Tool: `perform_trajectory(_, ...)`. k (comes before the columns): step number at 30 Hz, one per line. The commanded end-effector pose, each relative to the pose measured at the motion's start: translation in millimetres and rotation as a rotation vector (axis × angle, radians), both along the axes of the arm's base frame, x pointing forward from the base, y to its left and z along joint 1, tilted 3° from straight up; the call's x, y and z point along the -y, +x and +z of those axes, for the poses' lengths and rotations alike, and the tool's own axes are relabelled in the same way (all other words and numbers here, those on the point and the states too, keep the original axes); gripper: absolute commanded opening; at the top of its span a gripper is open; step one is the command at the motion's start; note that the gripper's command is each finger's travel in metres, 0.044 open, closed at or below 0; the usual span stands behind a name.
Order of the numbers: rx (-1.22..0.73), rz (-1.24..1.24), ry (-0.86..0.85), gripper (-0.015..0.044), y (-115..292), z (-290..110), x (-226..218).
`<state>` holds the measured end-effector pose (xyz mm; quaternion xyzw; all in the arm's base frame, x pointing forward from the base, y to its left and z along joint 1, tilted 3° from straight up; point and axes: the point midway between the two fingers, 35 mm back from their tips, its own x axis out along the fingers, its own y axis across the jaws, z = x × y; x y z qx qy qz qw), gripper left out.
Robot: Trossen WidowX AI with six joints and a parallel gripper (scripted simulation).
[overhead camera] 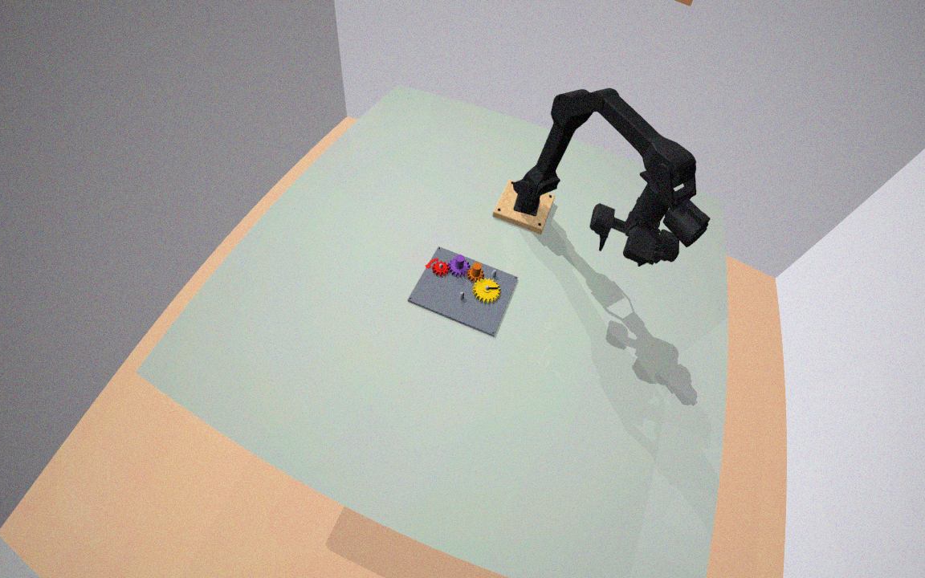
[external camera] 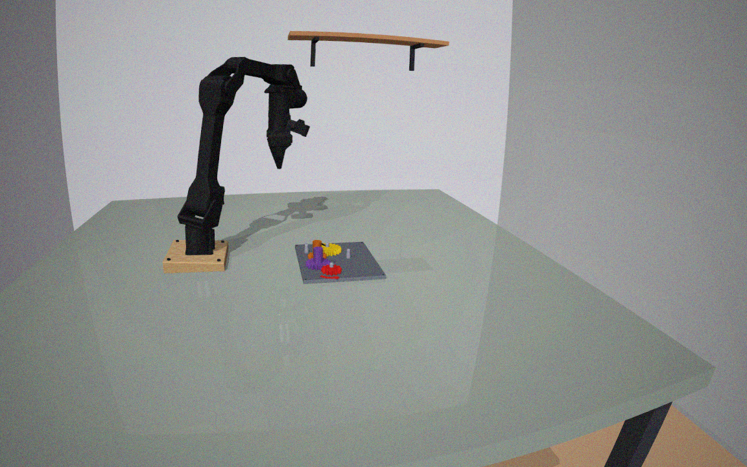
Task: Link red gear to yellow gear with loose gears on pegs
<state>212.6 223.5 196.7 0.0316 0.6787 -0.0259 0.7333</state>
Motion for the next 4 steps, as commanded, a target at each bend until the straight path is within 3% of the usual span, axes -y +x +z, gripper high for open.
perform_trajectory(1,0.001,-0.004,-0.003,0.044,0.1,0.2,0.5)
perform_trajectory(4,0.001,-0.004,-0.003,0.044,0.1,0.2,0.5)
